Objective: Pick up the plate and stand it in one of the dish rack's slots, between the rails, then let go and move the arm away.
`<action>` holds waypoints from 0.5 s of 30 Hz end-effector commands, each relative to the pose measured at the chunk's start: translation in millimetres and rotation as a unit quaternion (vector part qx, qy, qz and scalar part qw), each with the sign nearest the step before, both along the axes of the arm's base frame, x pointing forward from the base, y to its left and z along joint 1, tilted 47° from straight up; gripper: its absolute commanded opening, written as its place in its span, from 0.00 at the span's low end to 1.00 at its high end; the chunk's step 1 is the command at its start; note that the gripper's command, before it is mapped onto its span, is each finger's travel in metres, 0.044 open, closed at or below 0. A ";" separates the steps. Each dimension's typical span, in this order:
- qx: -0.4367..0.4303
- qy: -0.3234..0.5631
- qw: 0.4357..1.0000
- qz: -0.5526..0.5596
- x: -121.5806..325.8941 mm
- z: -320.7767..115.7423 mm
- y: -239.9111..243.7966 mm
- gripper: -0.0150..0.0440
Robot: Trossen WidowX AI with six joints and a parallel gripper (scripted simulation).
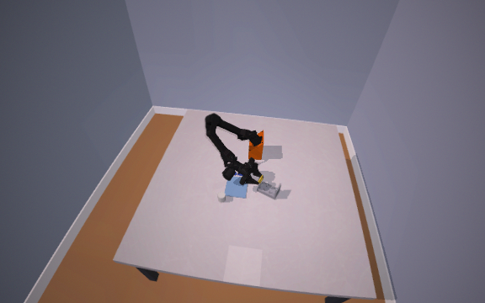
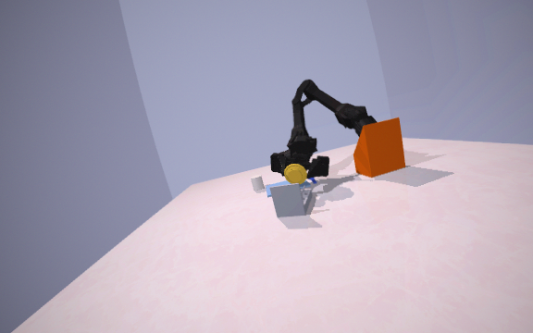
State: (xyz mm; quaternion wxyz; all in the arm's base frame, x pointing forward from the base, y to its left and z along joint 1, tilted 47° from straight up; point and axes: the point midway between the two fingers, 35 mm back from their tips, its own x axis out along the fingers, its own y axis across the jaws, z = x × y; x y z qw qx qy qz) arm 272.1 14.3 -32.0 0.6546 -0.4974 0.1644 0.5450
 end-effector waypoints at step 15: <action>0.001 0.003 1.000 0.002 6.9 -14.7 15.8 0.25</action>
